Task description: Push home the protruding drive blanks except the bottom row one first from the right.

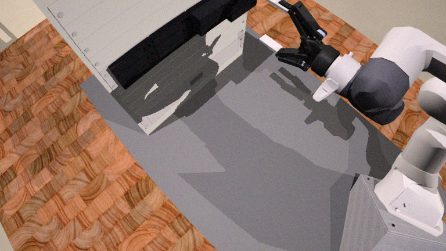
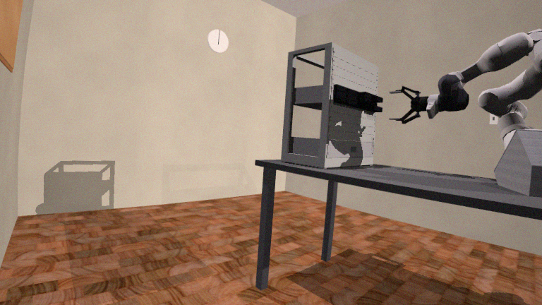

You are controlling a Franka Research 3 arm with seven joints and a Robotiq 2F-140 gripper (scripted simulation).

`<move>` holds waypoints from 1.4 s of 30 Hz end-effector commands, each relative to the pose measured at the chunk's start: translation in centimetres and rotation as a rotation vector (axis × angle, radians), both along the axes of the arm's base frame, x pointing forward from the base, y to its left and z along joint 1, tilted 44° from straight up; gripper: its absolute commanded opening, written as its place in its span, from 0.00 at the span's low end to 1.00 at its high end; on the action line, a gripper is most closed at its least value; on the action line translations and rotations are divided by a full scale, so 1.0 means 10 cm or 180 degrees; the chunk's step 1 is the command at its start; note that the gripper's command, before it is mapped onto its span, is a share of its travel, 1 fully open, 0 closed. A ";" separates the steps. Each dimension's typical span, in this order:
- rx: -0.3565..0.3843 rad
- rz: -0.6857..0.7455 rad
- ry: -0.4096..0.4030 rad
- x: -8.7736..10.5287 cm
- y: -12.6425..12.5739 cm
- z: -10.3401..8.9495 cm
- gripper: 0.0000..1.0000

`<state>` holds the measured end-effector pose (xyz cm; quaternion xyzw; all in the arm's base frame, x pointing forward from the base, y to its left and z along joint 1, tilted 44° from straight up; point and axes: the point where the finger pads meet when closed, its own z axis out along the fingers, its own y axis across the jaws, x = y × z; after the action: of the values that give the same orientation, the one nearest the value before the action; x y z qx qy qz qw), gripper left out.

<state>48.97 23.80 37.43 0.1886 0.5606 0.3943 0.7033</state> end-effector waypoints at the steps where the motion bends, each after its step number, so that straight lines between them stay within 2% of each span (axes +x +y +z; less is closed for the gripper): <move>1: 0.0044 0.0152 -0.0016 0.07 0.06 0.12 1.00; 7: 0.0044 0.0152 -0.0016 0.17 -0.03 0.20 1.00; 42: 0.0044 0.0152 -0.0016 0.17 -0.03 0.21 1.00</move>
<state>50.67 23.70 39.44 0.1779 0.5606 0.4153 0.6940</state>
